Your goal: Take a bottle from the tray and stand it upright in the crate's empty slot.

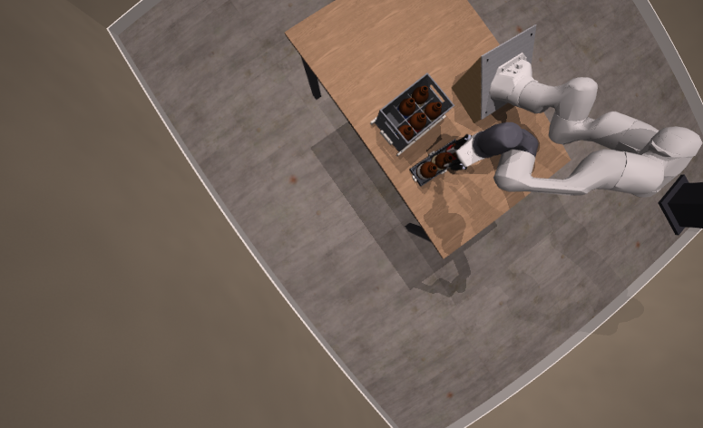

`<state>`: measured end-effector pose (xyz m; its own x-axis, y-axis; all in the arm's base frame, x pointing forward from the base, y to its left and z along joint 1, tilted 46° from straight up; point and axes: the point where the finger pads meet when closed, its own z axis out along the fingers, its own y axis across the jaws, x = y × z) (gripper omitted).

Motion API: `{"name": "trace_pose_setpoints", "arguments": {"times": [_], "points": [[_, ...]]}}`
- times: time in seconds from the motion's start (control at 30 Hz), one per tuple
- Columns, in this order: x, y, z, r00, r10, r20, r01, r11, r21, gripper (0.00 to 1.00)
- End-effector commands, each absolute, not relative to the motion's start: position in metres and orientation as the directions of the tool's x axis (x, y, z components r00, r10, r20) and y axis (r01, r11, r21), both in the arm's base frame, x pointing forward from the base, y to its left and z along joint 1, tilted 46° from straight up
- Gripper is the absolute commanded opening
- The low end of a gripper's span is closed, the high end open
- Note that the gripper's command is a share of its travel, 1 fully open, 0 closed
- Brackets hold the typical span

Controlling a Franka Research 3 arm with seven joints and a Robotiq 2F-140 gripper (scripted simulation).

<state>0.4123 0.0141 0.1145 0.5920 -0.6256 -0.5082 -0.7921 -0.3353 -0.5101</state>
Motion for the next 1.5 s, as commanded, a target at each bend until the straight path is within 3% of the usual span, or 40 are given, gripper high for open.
{"name": "trace_pose_setpoints", "arguments": {"times": [0.0,1.3,1.33,1.47], "points": [[0.4134,0.0154,0.1129,0.596,-0.626,-0.503,-0.789,-0.338,-0.513,0.38],[0.4135,0.0155,0.1127,0.596,-0.626,-0.503,-0.789,-0.338,-0.513,0.38],[0.4135,0.0155,0.1127,0.596,-0.626,-0.503,-0.789,-0.338,-0.513,0.00],[0.4135,0.0155,0.1127,0.596,-0.626,-0.503,-0.789,-0.338,-0.513,0.00]]}}
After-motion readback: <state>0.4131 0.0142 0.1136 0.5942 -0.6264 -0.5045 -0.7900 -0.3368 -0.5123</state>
